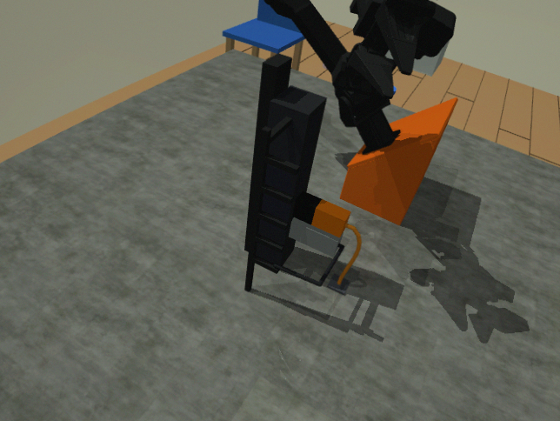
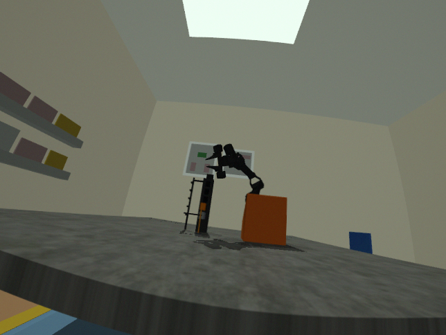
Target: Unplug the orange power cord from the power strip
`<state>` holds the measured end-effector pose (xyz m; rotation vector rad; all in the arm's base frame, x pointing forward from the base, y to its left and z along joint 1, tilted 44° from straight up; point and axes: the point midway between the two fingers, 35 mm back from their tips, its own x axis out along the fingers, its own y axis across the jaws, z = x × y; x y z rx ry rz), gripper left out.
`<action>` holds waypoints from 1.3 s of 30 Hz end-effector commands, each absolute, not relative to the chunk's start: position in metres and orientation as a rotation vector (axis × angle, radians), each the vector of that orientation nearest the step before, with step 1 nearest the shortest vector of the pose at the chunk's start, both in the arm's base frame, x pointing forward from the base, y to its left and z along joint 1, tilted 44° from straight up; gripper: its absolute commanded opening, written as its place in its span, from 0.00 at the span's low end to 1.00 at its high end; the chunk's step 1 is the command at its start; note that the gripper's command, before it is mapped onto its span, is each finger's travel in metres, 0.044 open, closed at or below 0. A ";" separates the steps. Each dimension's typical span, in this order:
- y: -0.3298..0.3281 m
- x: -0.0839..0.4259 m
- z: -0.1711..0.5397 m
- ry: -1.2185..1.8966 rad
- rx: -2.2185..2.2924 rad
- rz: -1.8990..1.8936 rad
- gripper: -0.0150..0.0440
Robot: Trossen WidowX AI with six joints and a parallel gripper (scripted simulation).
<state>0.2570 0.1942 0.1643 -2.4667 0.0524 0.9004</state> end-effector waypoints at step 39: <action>0.082 0.272 0.018 1.705 -1.787 0.783 0.53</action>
